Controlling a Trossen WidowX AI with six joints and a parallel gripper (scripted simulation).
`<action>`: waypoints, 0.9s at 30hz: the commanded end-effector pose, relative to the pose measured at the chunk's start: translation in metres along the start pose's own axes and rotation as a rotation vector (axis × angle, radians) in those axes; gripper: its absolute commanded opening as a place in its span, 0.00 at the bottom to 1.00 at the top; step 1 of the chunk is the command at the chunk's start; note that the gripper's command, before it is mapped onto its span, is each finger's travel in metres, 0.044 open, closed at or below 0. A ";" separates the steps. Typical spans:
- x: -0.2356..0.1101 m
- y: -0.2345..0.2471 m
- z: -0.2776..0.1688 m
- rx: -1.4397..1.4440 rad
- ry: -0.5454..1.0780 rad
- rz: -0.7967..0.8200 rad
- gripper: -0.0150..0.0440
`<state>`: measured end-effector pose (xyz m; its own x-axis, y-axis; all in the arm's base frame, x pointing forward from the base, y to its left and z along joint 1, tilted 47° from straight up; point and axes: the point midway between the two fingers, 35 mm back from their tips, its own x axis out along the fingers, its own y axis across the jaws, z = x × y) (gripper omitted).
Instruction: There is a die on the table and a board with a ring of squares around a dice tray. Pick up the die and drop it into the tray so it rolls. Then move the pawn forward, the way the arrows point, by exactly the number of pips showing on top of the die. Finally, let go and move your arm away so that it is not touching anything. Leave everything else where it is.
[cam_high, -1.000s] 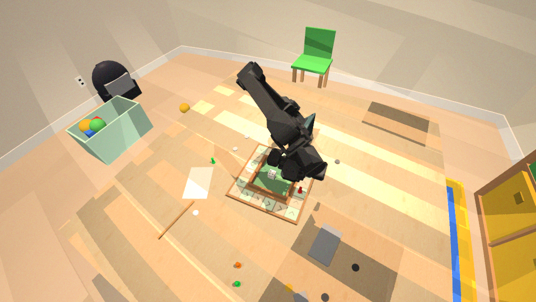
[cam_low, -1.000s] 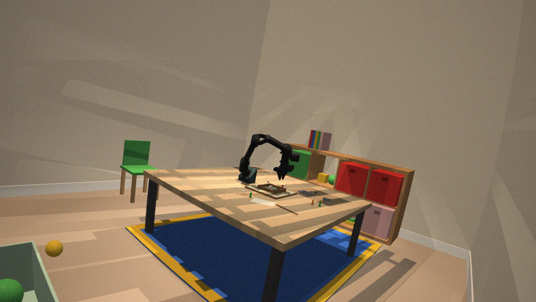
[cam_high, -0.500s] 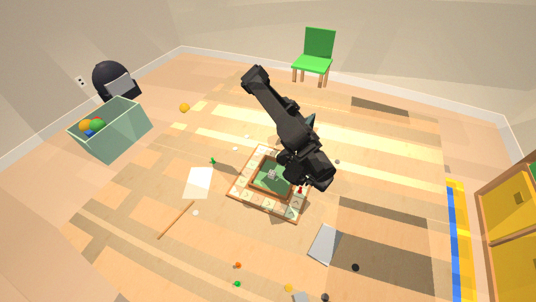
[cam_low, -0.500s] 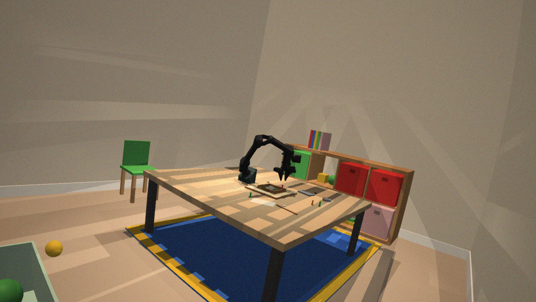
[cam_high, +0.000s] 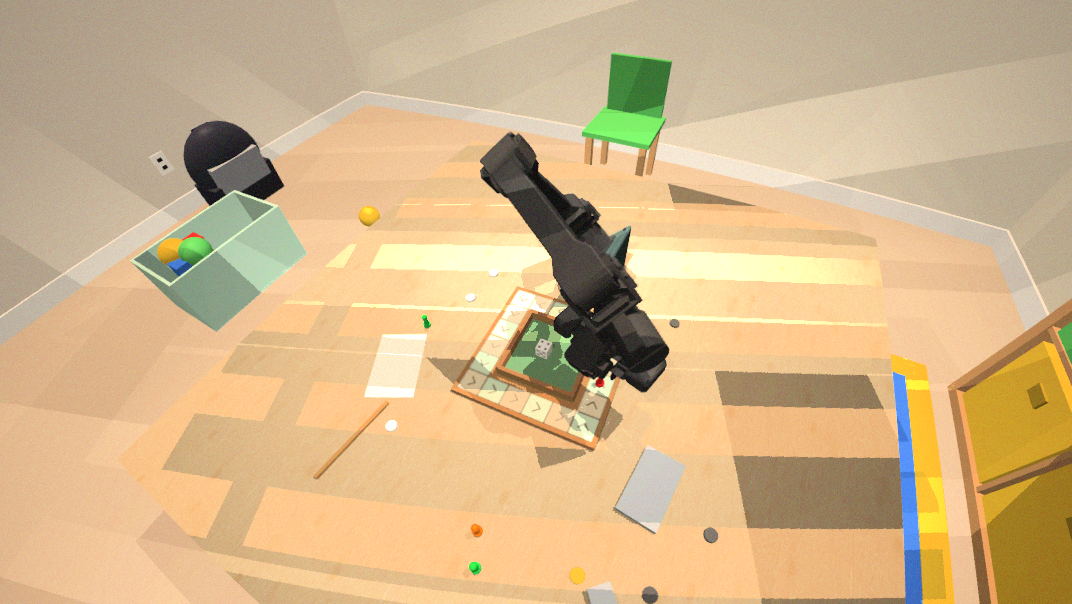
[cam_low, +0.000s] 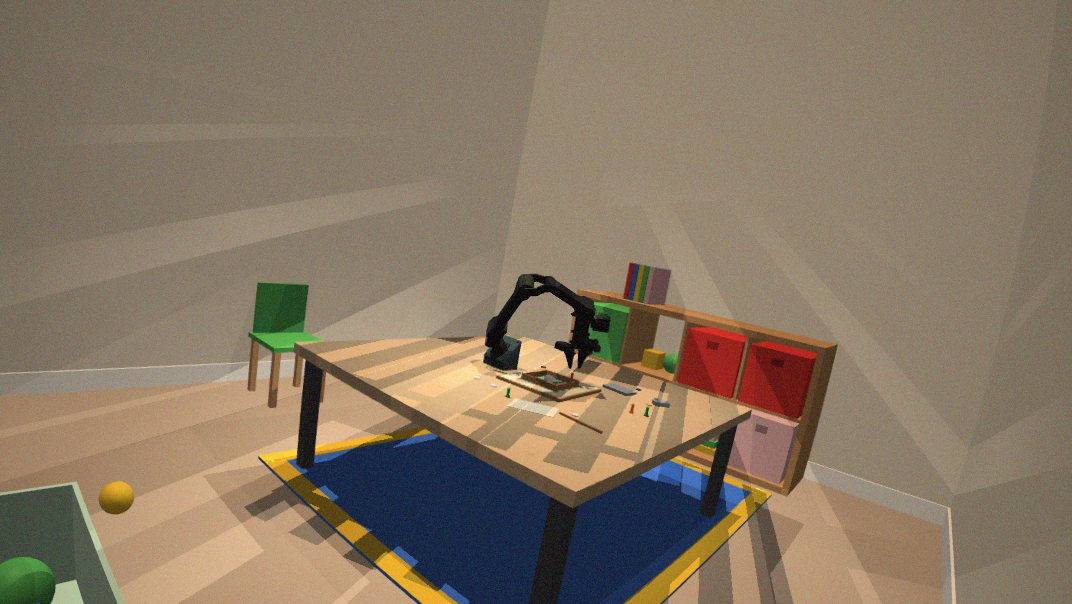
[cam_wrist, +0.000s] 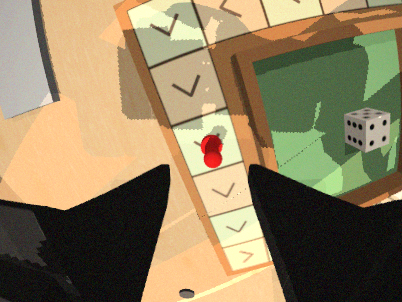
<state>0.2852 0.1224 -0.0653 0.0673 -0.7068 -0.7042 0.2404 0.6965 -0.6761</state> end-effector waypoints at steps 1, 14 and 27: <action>0.011 -0.002 -0.002 -0.012 0.007 -0.014 0.59; 0.032 -0.003 -0.002 -0.012 0.007 -0.015 0.59; 0.043 -0.004 -0.003 -0.012 0.006 -0.016 0.50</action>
<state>0.2879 0.0944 -0.0911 0.0659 -0.7096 -0.7015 0.2416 0.6935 -0.6788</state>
